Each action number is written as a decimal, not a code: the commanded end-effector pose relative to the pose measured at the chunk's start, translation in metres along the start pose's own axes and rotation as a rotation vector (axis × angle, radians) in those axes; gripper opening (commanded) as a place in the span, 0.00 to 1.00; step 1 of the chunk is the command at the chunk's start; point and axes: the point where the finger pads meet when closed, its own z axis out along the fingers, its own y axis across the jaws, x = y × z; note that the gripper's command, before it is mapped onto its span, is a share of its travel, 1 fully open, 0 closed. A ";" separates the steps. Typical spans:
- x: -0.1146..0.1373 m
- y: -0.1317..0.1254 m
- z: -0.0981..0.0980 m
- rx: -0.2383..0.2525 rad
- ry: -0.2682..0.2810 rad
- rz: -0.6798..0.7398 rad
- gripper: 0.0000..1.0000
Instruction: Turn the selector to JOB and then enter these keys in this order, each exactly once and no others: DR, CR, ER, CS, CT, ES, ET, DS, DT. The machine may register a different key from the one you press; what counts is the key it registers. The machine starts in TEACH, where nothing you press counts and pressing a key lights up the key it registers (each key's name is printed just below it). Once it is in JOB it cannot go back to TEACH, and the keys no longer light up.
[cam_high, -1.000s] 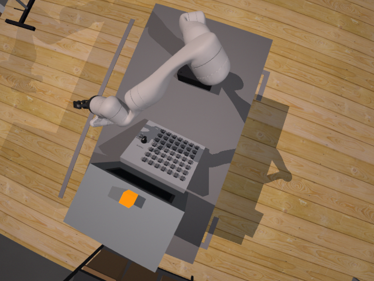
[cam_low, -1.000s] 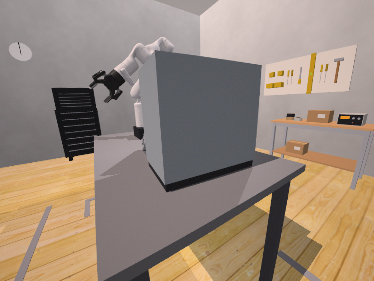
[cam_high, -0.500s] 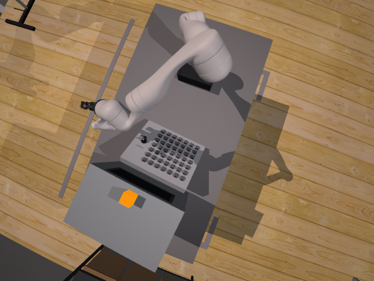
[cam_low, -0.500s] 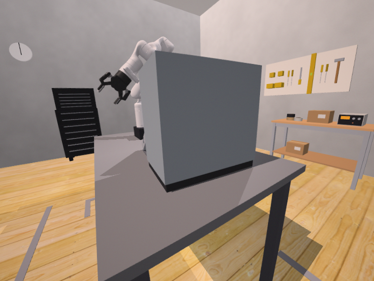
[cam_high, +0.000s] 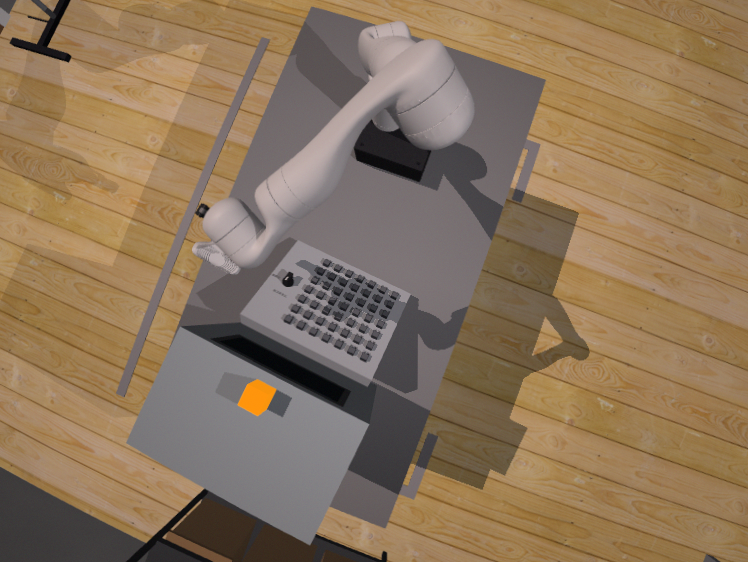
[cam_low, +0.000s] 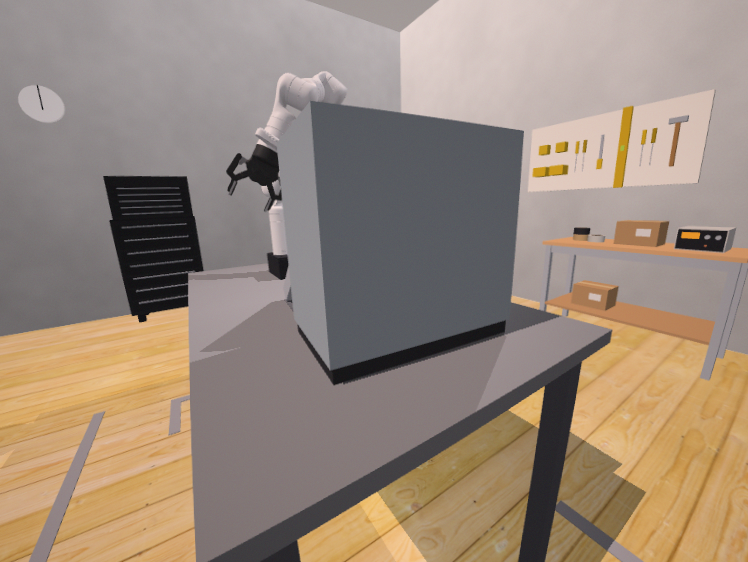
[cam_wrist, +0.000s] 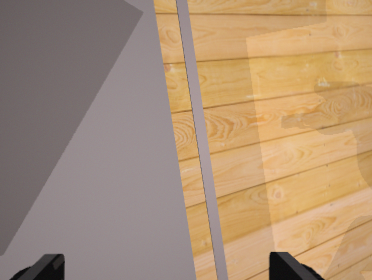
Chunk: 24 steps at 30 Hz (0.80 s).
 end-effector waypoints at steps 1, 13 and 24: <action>-0.004 -0.024 -0.006 0.075 0.005 0.142 1.00; -0.016 -0.104 -0.026 0.325 0.024 0.578 1.00; -0.025 -0.166 -0.042 0.519 0.038 0.917 1.00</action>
